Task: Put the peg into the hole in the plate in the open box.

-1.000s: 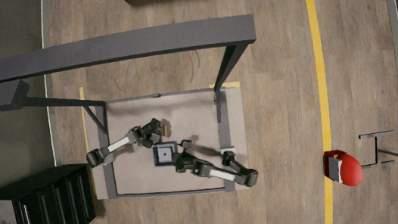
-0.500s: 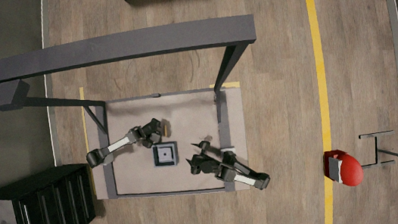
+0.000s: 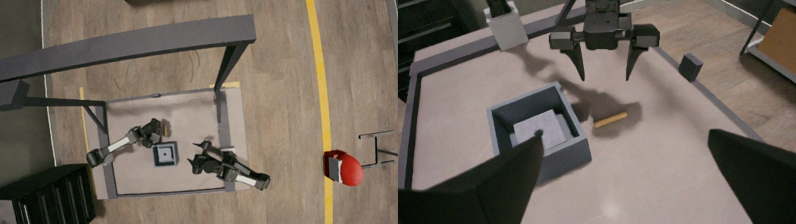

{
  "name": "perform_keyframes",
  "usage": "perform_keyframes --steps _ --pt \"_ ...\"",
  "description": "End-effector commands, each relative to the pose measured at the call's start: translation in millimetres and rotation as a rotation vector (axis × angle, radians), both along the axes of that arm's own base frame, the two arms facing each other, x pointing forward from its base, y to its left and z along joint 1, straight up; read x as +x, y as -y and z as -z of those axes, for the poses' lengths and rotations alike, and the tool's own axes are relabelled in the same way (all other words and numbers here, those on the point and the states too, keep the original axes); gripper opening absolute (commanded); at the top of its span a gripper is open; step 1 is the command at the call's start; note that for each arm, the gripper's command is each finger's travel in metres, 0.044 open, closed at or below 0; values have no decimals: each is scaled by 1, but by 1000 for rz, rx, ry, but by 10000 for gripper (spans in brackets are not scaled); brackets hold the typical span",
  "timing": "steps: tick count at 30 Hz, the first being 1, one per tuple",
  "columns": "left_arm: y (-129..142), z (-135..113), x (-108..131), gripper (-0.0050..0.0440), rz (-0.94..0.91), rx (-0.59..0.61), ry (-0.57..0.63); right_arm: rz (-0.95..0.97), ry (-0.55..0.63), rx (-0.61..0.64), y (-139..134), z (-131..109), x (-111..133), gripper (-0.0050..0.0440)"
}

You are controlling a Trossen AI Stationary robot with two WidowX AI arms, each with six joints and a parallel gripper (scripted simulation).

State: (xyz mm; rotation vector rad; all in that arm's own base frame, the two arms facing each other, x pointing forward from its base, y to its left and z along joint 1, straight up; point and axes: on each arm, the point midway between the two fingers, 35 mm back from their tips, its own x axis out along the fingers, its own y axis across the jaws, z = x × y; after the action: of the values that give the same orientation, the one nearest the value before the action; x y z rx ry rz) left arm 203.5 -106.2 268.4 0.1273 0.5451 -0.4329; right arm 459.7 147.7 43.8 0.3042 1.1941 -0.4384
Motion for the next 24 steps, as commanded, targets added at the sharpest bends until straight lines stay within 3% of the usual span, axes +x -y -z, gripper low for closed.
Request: perform_keyframes --steps 1,4,6,10,21,24 --pt "0 -5 0 440 -3 -10 8 -35 10 7 -2 -5 4 344" --pt "0 -5 0 440 -3 -10 8 -136 -12 -11 -2 -1 5 272" --pt "0 -5 0 440 -3 -10 8 -136 -12 -11 -2 -1 5 272" --pt "0 -5 0 440 -3 -10 8 -349 -41 -44 -5 2 11 176" --pt "0 -5 0 440 -3 -10 8 -842 -139 -129 -9 19 18 170" --pt "0 -5 0 440 -3 -10 8 -894 -149 -138 -9 20 19 170"
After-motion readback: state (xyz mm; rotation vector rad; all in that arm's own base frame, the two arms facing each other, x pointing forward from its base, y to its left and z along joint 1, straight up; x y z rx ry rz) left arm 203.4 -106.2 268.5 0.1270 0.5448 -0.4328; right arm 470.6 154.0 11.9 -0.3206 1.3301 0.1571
